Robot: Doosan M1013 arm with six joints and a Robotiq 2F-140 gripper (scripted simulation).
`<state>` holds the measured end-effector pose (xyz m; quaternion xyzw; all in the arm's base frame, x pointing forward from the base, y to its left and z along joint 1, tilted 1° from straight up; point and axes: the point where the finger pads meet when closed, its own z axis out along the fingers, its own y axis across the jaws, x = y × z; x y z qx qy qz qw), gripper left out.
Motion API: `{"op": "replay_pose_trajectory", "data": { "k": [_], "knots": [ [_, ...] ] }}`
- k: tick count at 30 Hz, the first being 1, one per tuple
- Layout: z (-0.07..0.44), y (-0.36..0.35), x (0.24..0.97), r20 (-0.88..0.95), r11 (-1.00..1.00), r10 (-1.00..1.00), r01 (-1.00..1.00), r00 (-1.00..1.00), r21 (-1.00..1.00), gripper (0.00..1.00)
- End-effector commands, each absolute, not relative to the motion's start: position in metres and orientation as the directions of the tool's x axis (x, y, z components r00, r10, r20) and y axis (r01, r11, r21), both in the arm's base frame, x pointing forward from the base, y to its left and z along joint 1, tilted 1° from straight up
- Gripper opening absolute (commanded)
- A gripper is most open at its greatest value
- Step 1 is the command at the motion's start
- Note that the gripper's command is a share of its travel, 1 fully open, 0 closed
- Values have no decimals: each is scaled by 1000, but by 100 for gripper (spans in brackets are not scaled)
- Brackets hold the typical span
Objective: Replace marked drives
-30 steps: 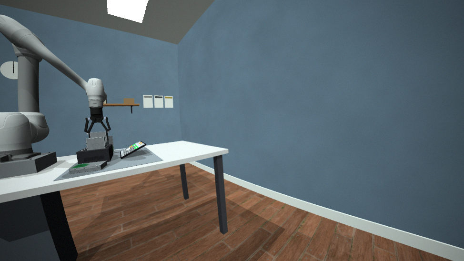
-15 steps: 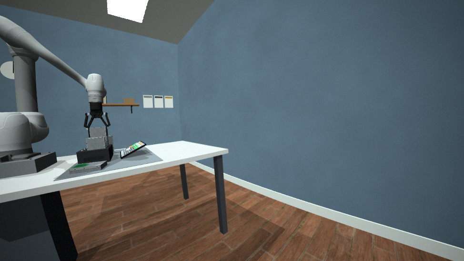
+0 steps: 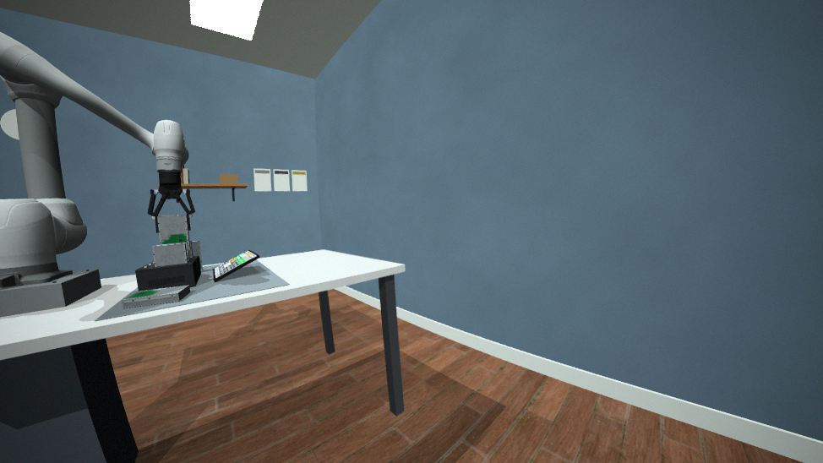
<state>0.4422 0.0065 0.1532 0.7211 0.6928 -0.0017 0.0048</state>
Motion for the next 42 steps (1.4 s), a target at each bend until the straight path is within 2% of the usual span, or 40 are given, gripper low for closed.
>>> {"op": "replay_pose_trajectory", "data": {
  "k": [1,22,42],
  "knots": [
    [164,7,443,-9,-40,999,999,40,6,10],
    [207,7,442,-9,-40,999,999,40,6,10],
    [214,7,442,-9,-40,999,999,40,6,10]
  ]
}}
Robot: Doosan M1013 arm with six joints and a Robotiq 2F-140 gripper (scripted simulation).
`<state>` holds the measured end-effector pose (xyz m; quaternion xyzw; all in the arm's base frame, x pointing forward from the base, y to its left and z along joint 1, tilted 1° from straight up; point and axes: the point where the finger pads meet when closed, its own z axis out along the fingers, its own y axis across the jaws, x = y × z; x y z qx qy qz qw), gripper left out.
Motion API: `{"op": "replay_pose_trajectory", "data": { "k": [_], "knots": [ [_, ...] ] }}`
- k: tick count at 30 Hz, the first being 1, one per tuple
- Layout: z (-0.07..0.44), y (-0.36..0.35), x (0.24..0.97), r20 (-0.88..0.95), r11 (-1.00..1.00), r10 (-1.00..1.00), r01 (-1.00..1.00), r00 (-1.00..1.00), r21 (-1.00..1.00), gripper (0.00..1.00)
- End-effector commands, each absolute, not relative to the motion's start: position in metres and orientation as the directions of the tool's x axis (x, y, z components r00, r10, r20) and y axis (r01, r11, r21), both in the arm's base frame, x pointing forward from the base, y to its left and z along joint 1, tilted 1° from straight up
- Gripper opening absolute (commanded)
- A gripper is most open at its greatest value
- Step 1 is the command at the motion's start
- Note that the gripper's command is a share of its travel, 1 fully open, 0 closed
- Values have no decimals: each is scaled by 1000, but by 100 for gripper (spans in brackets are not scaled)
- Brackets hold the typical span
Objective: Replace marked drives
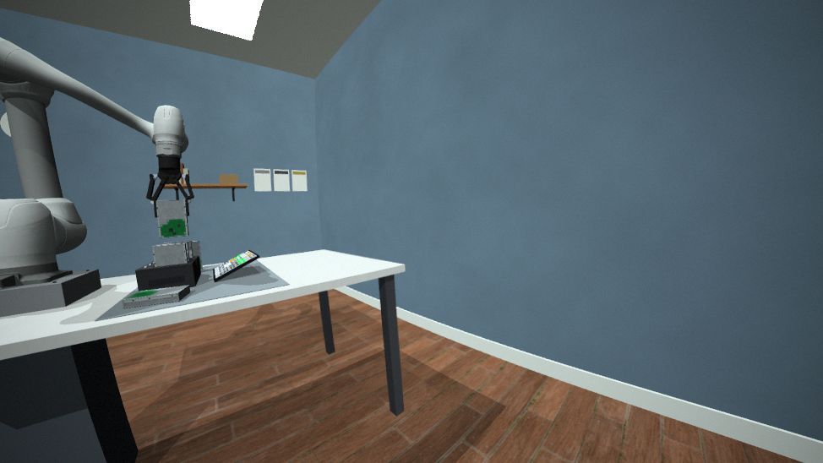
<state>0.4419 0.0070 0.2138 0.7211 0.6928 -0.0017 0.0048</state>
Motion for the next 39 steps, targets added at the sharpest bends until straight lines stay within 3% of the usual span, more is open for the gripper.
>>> {"op": "replay_pose_trajectory", "data": {
  "k": [1,20,39],
  "knots": [
    [214,7,442,-9,-40,999,999,40,6,10],
    [220,24,471,-9,-40,999,999,40,5,10],
    [227,102,566,-8,-40,999,999,40,5,10]
  ]
}}
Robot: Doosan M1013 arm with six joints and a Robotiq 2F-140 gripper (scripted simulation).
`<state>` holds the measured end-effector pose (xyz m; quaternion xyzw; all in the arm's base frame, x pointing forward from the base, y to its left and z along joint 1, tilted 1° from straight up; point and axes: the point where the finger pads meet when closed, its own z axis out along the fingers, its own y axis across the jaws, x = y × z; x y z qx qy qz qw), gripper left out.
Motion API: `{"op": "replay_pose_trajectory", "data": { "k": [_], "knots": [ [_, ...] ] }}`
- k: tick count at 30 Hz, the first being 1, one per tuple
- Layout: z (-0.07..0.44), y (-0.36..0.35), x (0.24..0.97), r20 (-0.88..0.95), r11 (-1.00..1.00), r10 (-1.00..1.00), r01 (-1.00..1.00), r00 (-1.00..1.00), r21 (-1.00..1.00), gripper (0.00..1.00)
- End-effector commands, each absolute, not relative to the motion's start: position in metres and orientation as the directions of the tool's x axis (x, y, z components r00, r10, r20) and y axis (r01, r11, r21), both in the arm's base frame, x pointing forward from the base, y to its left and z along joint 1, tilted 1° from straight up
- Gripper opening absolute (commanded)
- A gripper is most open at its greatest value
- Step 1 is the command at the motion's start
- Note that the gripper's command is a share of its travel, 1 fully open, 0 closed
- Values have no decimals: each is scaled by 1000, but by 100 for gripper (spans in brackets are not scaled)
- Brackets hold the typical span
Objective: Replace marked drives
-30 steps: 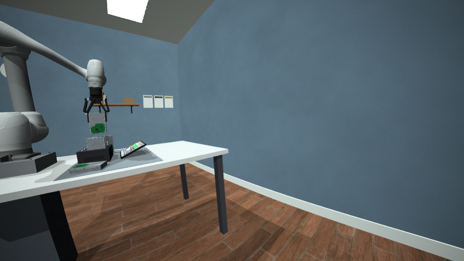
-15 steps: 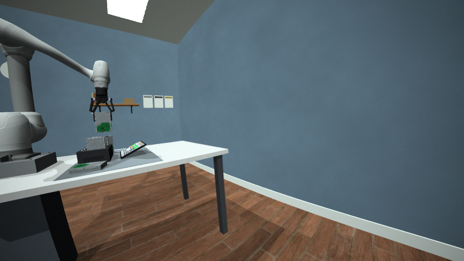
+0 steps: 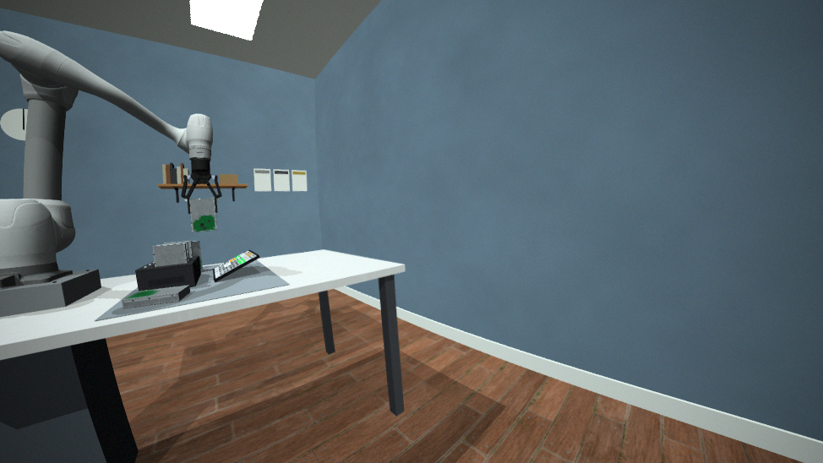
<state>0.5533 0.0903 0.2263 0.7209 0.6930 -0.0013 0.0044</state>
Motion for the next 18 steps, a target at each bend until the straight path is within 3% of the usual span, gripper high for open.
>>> {"op": "replay_pose_trajectory", "data": {
  "k": [1,18],
  "knots": [
    [227,108,572,-8,-40,999,999,40,5,10],
    [219,200,643,-9,-40,999,999,40,5,10]
  ]
}}
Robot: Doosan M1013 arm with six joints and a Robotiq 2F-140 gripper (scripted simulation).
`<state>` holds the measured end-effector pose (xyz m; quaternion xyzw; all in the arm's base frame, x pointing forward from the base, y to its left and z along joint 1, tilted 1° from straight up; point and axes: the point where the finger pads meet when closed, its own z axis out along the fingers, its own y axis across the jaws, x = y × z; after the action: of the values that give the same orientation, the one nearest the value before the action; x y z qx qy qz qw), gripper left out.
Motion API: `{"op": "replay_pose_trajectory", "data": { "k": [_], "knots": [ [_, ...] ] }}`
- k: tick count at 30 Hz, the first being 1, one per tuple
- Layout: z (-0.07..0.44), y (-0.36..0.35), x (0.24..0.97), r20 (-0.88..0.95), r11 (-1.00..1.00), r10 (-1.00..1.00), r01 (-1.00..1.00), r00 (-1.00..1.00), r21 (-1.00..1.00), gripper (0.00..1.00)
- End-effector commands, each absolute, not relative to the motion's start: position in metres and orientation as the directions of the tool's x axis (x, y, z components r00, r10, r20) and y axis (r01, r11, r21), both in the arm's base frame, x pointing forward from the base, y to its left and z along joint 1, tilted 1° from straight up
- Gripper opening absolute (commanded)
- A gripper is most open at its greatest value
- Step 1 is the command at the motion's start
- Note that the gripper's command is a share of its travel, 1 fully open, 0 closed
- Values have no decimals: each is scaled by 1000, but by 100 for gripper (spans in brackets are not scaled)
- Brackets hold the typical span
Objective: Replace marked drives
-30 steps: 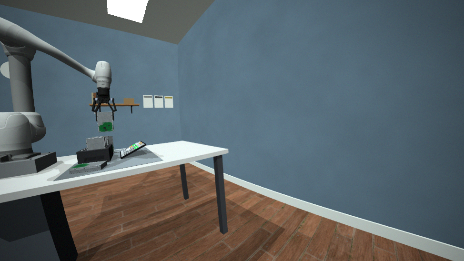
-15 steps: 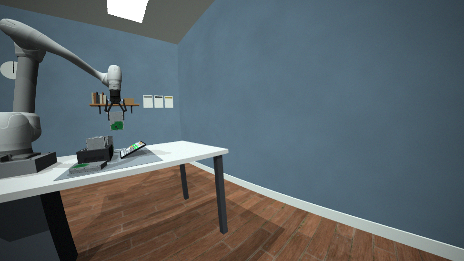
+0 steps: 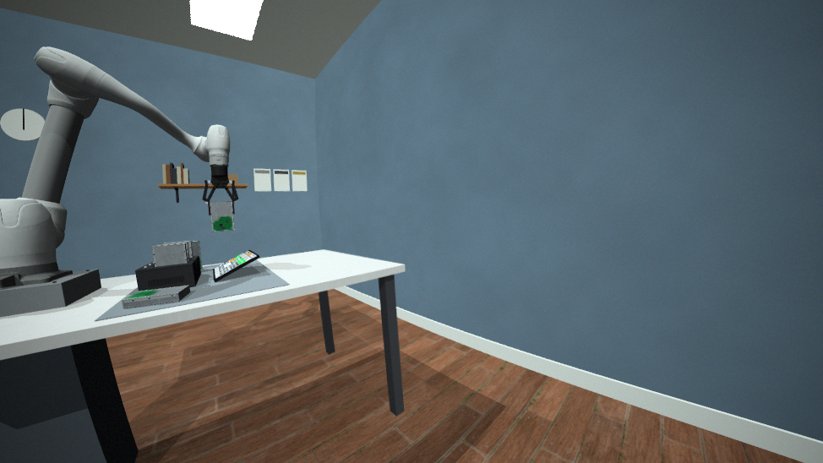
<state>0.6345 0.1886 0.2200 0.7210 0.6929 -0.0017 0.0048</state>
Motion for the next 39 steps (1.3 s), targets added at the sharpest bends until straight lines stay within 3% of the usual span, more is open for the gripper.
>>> {"op": "replay_pose_trajectory", "data": {
  "k": [1,12,39],
  "knots": [
    [219,205,645,-9,-40,999,999,40,5,10],
    [214,236,663,-9,-40,999,999,40,6,10],
    [207,239,664,-9,-40,999,999,40,6,10]
  ]
}}
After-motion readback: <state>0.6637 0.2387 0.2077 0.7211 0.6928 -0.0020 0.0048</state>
